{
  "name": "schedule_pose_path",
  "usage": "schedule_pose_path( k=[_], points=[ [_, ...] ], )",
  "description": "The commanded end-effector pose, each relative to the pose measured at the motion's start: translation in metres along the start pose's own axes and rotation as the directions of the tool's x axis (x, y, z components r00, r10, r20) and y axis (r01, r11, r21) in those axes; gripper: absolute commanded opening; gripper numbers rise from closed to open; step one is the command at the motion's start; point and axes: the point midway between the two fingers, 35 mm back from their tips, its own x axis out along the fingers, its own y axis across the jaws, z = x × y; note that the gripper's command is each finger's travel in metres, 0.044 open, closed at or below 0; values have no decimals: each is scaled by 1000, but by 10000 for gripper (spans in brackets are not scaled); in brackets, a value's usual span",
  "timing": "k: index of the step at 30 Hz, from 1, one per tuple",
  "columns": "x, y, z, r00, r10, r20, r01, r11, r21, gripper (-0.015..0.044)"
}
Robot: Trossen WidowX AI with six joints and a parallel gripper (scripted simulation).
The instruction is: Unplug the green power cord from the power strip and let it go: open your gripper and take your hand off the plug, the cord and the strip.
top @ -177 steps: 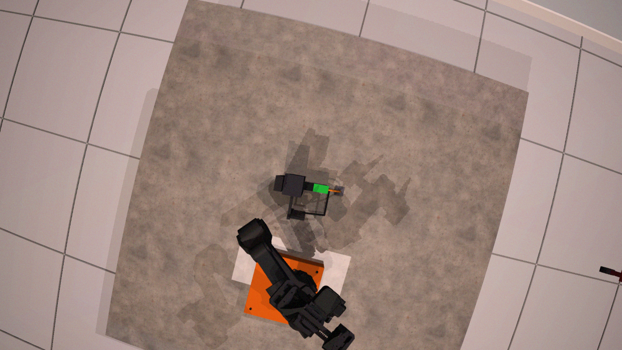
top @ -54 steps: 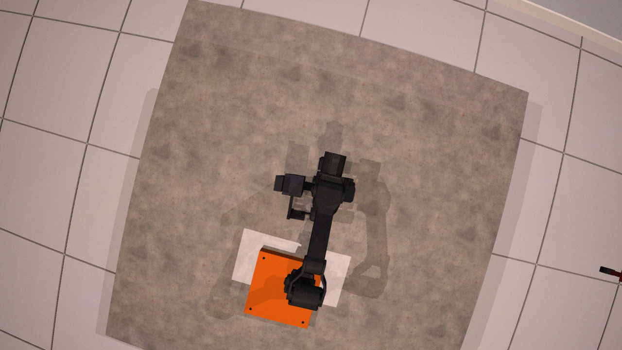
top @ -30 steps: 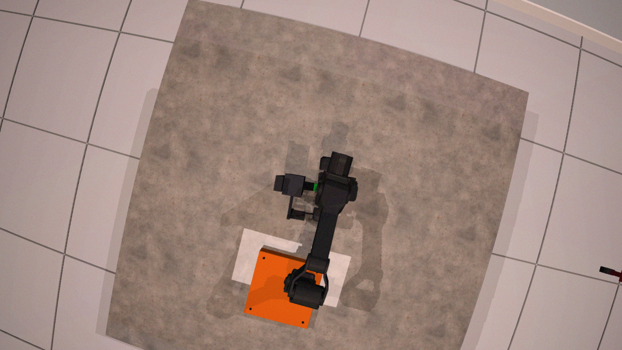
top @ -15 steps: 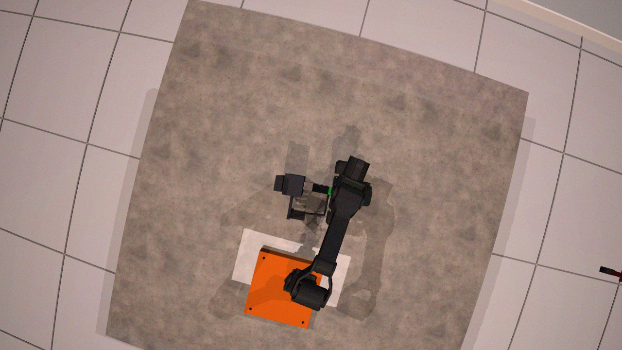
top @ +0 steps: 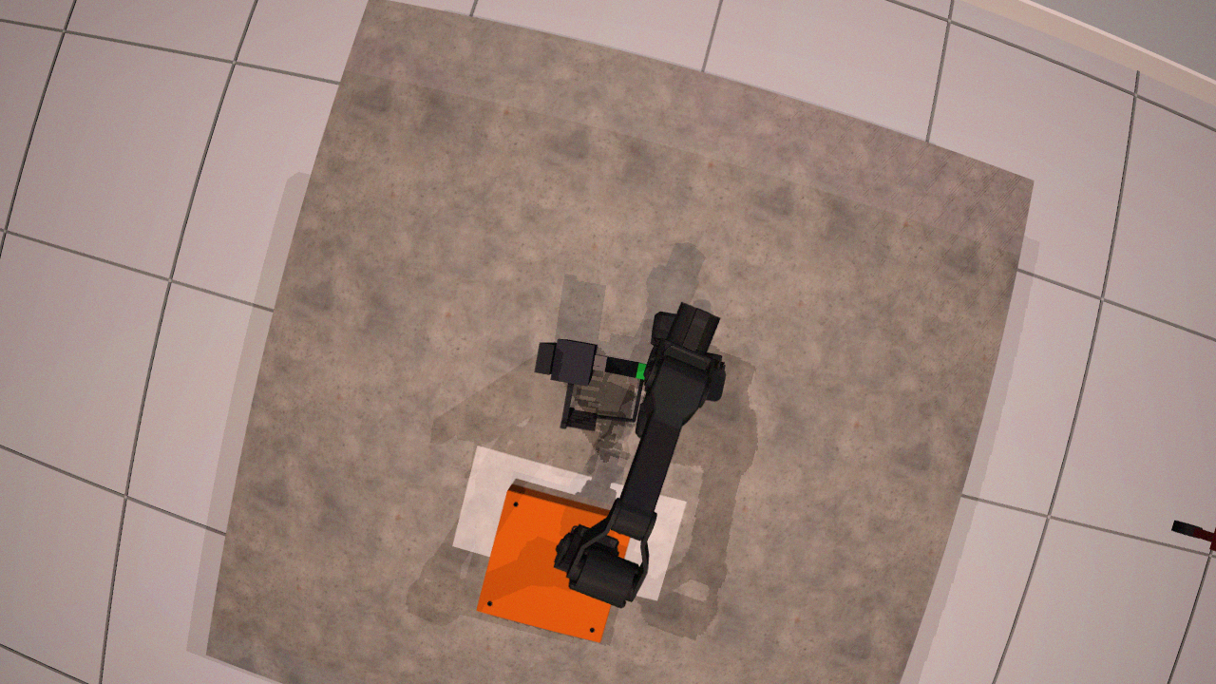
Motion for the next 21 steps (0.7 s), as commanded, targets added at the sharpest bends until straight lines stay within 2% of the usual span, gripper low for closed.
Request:
schedule_pose_path(
  k=[1,5,21],
  points=[
    [-5,1,25,1000,0,5,0,1000,7,440],
    [-11,-1,54,1000,0,8,0,1000,7,440],
    [-11,-1,54,1000,0,8,0,1000,7,440]
  ],
)
